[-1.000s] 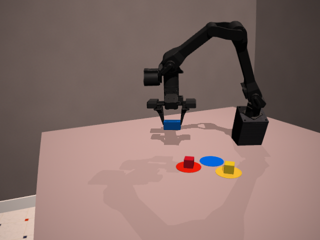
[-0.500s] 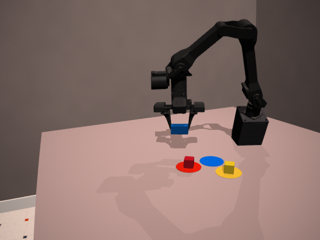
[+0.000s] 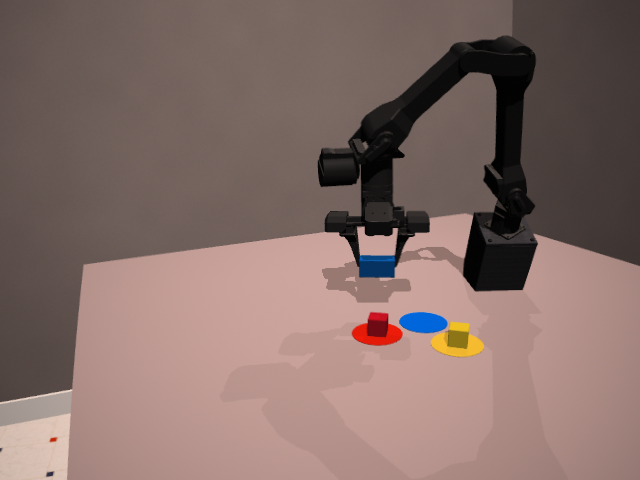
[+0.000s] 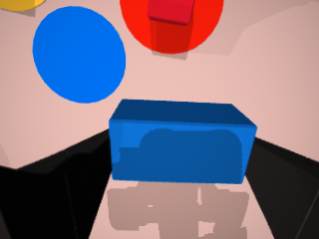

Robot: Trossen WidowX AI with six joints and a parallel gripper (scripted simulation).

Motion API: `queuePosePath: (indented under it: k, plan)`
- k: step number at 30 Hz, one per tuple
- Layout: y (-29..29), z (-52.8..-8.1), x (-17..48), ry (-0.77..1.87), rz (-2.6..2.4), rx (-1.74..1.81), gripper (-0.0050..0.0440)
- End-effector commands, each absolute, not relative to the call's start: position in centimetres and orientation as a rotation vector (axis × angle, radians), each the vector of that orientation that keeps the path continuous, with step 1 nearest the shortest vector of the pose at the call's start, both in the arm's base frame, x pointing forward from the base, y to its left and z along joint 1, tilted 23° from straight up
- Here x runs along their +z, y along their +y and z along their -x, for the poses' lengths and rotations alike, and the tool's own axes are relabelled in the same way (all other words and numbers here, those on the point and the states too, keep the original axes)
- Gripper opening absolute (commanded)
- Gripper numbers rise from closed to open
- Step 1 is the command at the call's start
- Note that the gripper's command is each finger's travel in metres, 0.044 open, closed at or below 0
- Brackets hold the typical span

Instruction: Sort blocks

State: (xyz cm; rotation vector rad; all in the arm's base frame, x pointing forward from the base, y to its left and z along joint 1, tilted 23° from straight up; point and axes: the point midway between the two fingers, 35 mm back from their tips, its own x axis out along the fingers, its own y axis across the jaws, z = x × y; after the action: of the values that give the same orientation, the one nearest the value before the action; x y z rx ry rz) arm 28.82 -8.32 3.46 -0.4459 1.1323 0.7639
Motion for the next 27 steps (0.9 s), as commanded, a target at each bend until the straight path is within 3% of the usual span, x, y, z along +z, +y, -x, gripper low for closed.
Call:
queuePosePath:
  k: [1, 27]
  plan:
    - [-7.0, -28.5, 4.2, 1.117, 0.465, 0.742, 0.027]
    - [-0.6, -25.1, 3.6, 1.106, 0.455, 0.747, 0.027]
